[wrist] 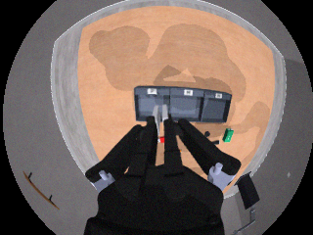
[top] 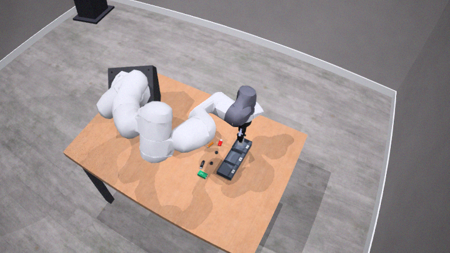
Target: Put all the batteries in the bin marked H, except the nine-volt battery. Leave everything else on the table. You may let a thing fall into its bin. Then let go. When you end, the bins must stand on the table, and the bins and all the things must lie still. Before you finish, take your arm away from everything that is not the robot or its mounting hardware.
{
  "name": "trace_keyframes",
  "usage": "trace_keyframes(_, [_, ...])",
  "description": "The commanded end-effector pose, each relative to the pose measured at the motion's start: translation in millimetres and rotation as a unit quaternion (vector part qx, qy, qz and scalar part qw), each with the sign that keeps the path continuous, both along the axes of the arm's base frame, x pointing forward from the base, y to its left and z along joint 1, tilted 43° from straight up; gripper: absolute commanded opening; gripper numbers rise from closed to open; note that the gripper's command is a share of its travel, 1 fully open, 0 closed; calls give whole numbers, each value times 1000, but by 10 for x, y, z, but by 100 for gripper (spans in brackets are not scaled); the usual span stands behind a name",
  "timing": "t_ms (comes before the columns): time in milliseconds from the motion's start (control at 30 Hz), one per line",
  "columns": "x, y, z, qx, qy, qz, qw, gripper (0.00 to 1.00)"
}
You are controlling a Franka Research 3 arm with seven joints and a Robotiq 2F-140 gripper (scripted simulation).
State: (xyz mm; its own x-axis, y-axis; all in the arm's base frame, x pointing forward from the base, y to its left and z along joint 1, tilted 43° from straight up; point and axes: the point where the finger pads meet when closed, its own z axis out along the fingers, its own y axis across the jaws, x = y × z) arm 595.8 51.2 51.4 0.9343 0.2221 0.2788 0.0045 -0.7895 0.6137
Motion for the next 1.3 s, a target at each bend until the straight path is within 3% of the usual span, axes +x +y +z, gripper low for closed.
trace_keyframes(0, [33,26,-42,-5,-10,-14,1000,5])
trace_keyframes(100, [53,141,-125,-5,-10,-14,1000,5])
trace_keyframes(500, [53,141,-125,-5,-10,-14,1000,5])
trace_keyframes(1267, [239,-168,-505,-5,-10,-14,1000,5])
